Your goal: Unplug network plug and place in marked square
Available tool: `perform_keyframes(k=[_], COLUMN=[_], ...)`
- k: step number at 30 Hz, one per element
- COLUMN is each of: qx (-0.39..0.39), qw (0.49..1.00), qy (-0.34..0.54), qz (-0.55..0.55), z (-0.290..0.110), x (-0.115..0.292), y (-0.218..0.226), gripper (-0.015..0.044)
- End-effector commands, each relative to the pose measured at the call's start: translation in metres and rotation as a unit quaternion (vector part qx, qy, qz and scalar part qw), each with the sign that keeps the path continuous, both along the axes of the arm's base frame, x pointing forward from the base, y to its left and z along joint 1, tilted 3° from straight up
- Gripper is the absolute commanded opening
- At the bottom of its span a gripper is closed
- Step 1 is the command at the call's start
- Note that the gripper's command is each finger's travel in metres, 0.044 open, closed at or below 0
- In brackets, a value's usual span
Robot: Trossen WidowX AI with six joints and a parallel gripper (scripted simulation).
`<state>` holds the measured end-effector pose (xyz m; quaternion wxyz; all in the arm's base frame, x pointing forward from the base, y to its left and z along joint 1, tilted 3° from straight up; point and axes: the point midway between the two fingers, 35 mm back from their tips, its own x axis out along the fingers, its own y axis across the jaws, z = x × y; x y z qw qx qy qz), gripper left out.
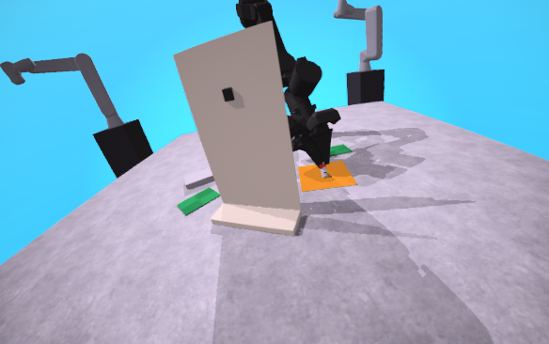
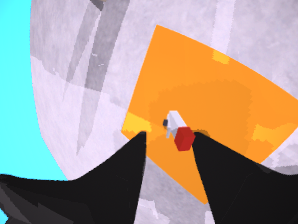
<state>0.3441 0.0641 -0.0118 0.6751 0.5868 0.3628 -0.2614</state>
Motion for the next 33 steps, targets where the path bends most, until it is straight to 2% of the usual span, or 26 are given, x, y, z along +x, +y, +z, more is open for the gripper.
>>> perform_keyframes(k=[1,33], qx=[0.0,0.0], qw=[1.0,1.0], qy=[0.001,0.002], qz=[0.0,0.001], z=[0.003,0.037], x=[-0.003,-0.009], y=[0.0,0.001], gripper=[0.0156,0.0156])
